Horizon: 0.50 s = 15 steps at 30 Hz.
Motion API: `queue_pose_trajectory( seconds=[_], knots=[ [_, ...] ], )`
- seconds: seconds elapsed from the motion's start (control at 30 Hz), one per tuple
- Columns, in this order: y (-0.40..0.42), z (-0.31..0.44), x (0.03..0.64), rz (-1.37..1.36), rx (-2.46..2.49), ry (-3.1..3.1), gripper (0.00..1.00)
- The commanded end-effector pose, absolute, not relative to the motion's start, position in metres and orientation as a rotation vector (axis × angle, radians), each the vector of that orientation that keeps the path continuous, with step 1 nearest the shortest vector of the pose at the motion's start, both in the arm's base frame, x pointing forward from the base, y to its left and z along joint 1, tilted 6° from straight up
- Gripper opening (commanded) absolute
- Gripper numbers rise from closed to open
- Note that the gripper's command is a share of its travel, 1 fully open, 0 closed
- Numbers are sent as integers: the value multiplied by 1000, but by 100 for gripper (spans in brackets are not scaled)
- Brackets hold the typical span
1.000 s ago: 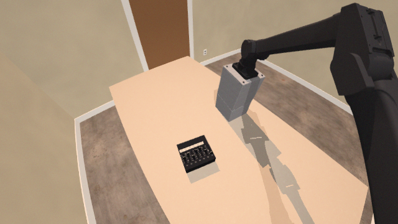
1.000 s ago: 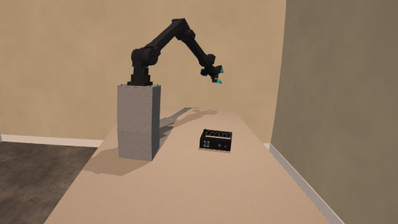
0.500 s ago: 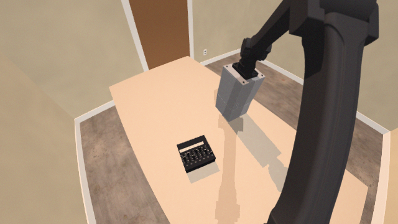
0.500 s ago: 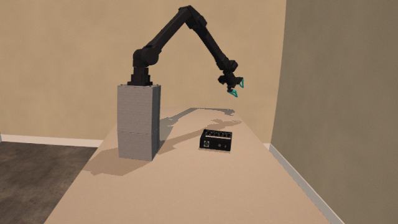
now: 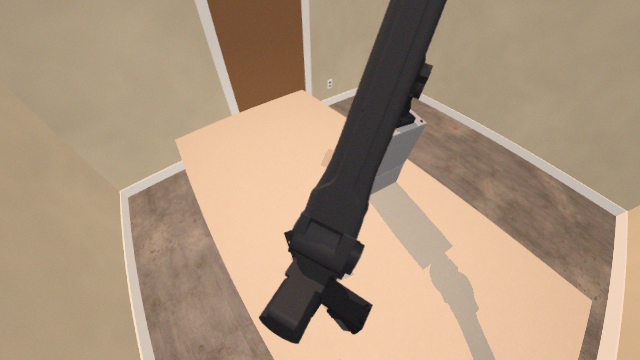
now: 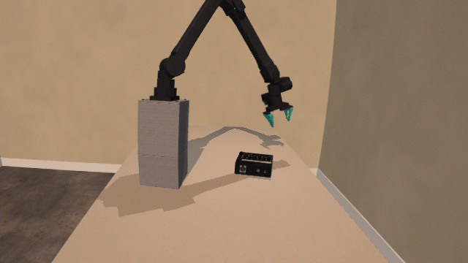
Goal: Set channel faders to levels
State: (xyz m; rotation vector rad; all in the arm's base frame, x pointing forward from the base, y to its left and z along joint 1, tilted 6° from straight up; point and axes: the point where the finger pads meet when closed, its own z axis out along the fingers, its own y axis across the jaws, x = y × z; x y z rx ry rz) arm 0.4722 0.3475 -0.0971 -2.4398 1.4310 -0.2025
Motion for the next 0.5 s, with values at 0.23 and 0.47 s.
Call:
queue_pose_trajectory(
  seconds=[0.23, 0.47],
  knots=[
    [211, -98, 398, 21, -2366, 1836, 100],
    [190, -100, 370, 92, -2352, 1913, 100]
  ],
)
